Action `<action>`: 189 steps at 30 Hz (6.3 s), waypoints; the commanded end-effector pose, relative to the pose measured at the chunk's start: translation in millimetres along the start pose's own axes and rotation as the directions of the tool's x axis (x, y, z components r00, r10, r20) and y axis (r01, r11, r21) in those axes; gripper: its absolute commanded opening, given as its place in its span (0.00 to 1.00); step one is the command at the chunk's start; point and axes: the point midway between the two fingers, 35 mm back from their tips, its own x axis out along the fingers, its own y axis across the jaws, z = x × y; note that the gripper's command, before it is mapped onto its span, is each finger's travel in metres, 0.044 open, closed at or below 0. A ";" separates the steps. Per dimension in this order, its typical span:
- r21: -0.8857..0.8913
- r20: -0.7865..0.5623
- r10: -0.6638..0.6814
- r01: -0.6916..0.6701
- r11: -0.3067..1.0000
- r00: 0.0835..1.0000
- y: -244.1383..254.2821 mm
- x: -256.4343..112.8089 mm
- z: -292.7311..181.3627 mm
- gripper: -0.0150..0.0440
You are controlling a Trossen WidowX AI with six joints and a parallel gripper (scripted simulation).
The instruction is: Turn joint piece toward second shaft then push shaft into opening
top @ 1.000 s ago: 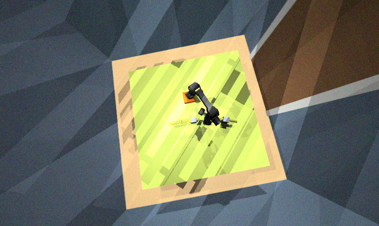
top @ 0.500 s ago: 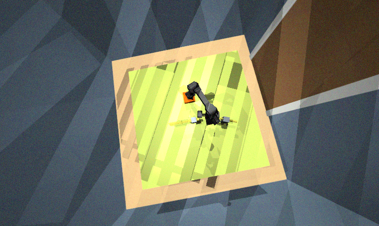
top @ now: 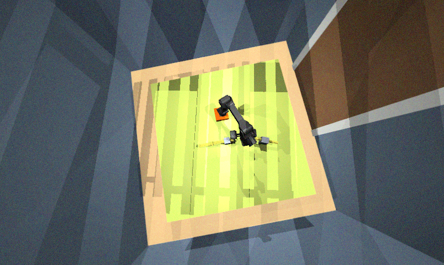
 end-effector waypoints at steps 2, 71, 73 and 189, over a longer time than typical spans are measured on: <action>0.126 0.006 0.003 -0.004 0.992 1.000 -20.5 6.4 13.6 0.73; 0.993 -0.001 -0.020 0.003 0.118 1.000 -280.2 119.0 23.2 0.25; 0.993 0.003 -0.022 0.000 0.118 1.000 -280.0 118.5 23.2 0.25; 0.993 0.011 -0.026 -0.008 0.116 1.000 -279.9 120.8 22.3 0.25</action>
